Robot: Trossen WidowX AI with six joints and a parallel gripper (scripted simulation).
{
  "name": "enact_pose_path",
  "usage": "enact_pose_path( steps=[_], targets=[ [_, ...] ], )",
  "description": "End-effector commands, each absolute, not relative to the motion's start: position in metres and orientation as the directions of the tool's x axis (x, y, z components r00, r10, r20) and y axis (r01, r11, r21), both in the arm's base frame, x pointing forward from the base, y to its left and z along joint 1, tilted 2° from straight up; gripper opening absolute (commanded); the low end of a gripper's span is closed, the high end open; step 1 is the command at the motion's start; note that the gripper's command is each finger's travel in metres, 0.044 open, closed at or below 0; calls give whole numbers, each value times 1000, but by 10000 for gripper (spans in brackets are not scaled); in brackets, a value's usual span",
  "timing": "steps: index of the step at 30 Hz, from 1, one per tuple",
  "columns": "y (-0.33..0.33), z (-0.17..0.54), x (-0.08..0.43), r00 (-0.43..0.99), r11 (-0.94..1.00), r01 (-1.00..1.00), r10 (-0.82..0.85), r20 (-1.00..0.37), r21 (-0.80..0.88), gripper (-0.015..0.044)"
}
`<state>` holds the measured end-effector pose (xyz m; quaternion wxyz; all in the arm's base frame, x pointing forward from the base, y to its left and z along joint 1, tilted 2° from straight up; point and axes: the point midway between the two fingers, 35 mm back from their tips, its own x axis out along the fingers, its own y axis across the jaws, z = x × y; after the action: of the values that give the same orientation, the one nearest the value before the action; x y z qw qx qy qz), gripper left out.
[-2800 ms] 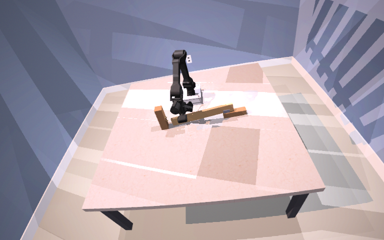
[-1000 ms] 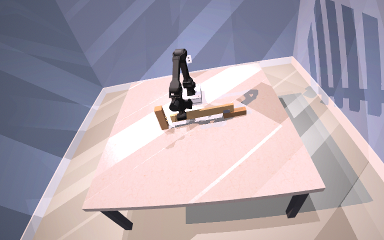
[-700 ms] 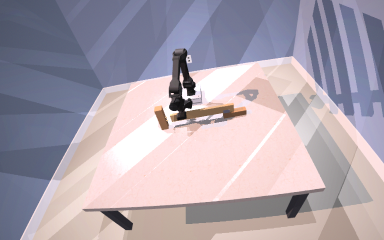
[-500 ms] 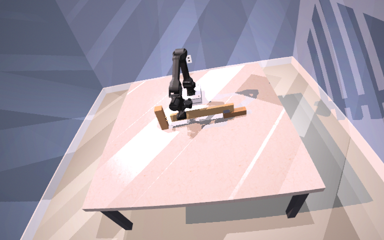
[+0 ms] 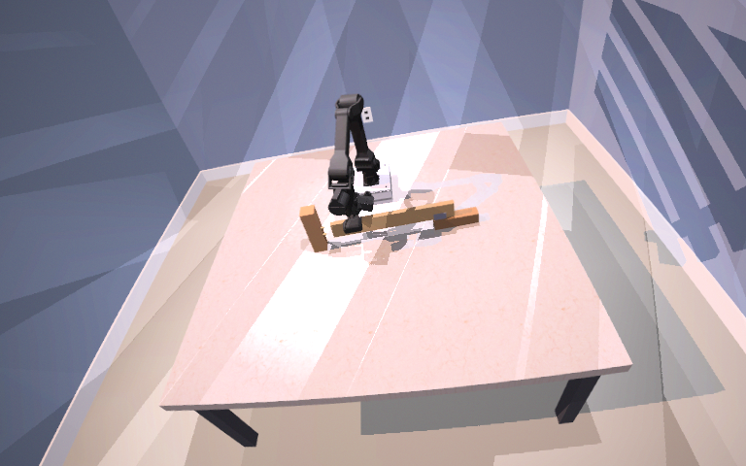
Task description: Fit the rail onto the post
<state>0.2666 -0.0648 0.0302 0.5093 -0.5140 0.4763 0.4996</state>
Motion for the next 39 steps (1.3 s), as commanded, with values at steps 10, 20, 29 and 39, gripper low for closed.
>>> enact_pose_path(
  steps=[10,20,29,39],
  targets=[
    [-65,34,266,53,-26,-998,20,-998,-53,0],
    [-65,33,266,52,-26,-998,20,-998,-53,0],
    [-65,31,266,52,-26,-998,20,-998,-53,0],
    [-68,31,266,52,-26,-998,20,-998,-53,0]
  ],
)
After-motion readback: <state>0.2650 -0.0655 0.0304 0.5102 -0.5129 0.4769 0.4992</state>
